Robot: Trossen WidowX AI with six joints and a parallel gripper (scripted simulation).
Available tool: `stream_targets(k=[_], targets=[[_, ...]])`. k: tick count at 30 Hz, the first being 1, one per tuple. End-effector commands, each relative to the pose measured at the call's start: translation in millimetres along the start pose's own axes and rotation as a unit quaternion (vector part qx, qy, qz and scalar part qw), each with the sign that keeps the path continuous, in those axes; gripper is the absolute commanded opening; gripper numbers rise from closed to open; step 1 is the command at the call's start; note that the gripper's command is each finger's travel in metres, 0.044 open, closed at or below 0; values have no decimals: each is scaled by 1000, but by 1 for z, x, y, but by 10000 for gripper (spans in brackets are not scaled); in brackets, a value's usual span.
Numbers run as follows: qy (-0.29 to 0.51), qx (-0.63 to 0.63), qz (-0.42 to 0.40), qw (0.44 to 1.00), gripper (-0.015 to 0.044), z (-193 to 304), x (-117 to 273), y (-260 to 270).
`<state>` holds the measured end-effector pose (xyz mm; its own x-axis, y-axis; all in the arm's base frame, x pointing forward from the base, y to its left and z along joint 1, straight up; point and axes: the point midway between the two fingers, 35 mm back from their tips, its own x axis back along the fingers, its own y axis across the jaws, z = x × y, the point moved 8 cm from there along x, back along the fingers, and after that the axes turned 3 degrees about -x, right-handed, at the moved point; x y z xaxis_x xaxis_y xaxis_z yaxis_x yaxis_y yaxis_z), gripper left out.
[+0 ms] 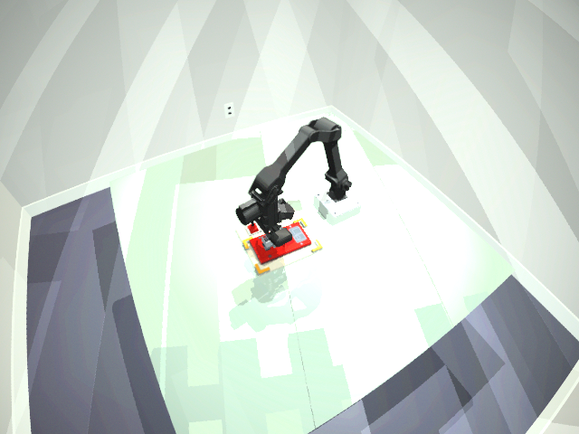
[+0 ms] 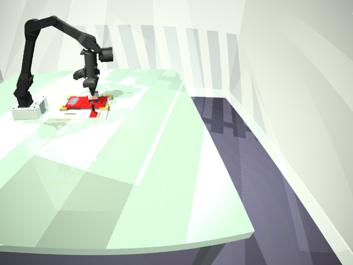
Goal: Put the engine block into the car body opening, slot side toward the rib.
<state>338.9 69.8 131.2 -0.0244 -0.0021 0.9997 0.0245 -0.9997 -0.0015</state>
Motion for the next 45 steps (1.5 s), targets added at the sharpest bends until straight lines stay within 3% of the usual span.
stream_targets(k=[1,13,35,45], targets=[[2,10,0,1000,158,0,1,0],[2,-141,0,990,158,0,0,0],[2,-2,0,1000,158,0,-1,0],[2,-91,0,996,158,0,-2,1]])
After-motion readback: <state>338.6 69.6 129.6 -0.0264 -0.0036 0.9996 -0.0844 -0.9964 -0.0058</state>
